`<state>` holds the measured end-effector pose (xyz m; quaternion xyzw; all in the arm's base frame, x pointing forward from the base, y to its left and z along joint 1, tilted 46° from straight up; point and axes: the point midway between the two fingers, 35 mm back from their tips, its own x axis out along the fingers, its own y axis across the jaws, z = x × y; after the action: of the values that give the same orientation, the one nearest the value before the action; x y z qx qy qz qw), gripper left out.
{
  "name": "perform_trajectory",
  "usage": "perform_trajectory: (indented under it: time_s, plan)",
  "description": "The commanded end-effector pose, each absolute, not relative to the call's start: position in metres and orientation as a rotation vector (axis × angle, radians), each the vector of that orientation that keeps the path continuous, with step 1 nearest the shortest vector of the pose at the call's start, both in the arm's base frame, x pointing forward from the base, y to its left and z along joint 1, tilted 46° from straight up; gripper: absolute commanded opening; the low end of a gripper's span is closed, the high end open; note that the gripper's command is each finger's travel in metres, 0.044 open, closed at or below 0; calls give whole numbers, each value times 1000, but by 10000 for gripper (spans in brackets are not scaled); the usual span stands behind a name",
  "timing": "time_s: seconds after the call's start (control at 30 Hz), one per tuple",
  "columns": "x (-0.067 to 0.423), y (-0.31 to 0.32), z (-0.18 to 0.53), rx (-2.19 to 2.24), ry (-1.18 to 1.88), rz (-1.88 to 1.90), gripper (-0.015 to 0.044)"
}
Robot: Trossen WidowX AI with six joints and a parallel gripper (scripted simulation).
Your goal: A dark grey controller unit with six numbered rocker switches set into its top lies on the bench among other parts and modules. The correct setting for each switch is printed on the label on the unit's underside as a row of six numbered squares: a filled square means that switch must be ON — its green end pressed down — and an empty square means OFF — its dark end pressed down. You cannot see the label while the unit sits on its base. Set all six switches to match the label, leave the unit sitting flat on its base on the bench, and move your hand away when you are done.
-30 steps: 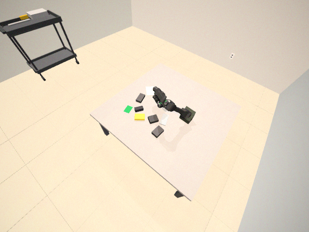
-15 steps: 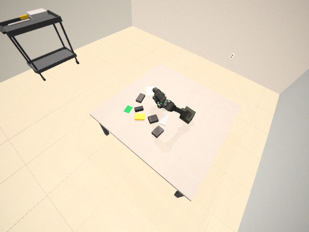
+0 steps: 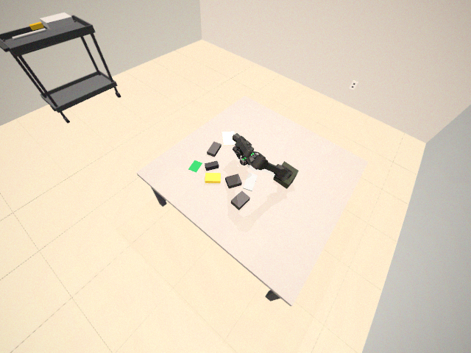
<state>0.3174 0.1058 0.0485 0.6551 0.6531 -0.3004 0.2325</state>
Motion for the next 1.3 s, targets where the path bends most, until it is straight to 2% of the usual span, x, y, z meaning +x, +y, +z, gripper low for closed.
perform_trajectory:
  time_s: [0.0, 0.07, 0.37, 0.6, 1.27]
  plan:
    - [318, 106, 48, 1800, 1794, -825, 390]
    - [318, 106, 48, 1800, 1794, -825, 440]
    - [318, 103, 48, 1800, 1793, -826, 440]
    - [311, 35, 34, 1798, 1796, -826, 440]
    - [312, 27, 41, 1798, 1795, -828, 440]
